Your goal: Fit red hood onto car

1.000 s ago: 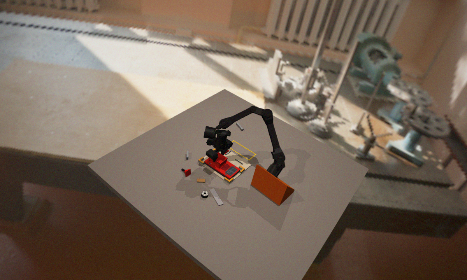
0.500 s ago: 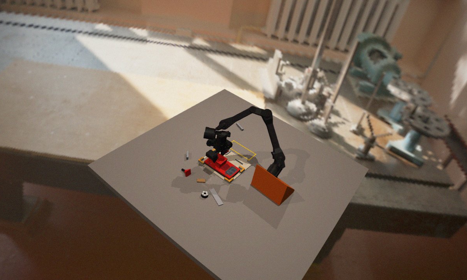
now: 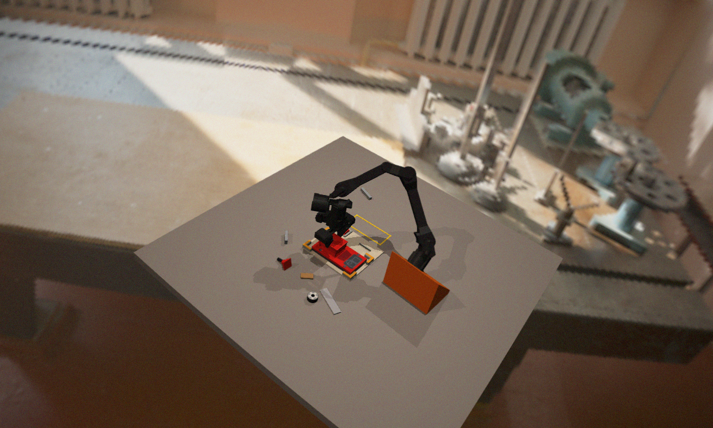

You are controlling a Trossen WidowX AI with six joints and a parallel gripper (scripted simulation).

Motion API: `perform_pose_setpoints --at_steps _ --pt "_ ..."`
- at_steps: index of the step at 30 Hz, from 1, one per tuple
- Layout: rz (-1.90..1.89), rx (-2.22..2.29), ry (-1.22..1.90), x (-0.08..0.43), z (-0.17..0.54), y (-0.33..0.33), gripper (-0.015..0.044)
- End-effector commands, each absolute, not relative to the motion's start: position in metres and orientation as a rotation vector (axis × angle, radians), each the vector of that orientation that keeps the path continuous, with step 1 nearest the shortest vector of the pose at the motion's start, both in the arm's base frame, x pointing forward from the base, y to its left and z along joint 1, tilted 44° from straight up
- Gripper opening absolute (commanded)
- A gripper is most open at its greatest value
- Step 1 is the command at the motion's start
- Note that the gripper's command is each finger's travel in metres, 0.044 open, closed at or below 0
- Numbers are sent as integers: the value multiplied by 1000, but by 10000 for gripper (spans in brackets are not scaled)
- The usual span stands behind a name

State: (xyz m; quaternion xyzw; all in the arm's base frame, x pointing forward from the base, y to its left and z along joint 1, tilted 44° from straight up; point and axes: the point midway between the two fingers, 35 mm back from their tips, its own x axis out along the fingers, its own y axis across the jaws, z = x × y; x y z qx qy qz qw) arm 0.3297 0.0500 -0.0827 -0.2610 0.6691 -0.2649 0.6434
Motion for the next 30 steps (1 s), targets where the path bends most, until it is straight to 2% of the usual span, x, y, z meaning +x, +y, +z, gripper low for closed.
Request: perform_pose_setpoints --at_steps 1,30 --pt "-605 -587 1523 330 -81 52 0" --pt "-602 -594 1514 330 -87 47 0"
